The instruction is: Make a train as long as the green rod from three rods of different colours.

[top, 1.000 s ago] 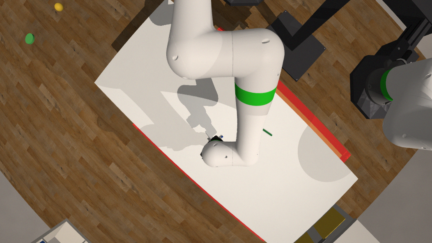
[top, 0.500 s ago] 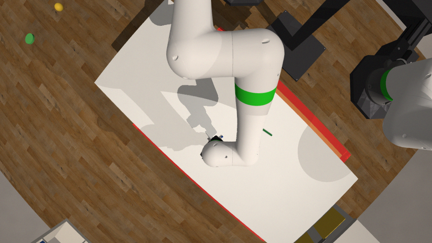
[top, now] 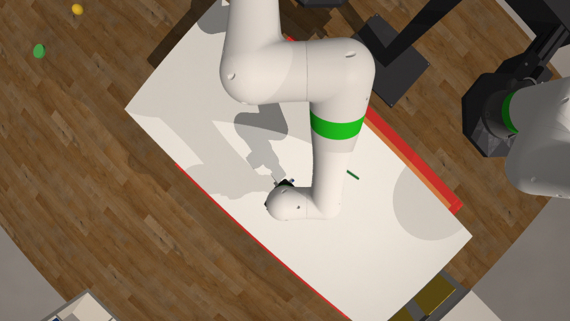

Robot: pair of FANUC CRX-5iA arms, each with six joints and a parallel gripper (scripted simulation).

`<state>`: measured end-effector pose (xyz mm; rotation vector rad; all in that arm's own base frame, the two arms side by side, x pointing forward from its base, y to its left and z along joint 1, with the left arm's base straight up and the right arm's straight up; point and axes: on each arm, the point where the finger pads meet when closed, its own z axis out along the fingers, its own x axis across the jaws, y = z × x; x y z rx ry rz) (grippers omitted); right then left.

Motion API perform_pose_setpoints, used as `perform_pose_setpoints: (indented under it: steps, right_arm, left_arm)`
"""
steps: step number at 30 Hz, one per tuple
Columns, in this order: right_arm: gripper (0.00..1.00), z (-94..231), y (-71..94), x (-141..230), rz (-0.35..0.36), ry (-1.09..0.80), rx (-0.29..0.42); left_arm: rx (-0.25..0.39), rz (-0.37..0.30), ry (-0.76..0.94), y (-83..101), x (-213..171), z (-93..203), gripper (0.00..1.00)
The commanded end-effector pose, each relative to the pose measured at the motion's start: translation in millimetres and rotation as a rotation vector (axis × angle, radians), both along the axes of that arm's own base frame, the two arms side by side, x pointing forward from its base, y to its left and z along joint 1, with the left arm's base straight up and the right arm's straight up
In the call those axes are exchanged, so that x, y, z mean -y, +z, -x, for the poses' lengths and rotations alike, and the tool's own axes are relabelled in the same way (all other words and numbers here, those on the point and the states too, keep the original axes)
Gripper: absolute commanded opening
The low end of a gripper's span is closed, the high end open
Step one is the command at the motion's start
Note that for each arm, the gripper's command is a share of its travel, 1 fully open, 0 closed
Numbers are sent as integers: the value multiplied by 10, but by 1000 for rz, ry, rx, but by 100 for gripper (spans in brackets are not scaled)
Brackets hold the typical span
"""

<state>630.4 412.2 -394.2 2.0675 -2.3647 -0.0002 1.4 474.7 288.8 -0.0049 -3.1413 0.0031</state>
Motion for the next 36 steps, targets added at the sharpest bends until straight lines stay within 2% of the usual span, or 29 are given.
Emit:
perform_pose_setpoints:
  steps: [1, 24, 36]
  right_arm:
    - [24, -10, 14, -8, -1, 0, 2]
    - [24, -10, -90, -8, -1, 0, 2]
    - [24, -10, -94, -8, -1, 0, 2]
  left_arm:
    - [0, -2, 0, 9, -2, -2, 100]
    - [0, -2, 0, 9, -2, -2, 100]
    - [0, -2, 0, 9, -2, -2, 100]
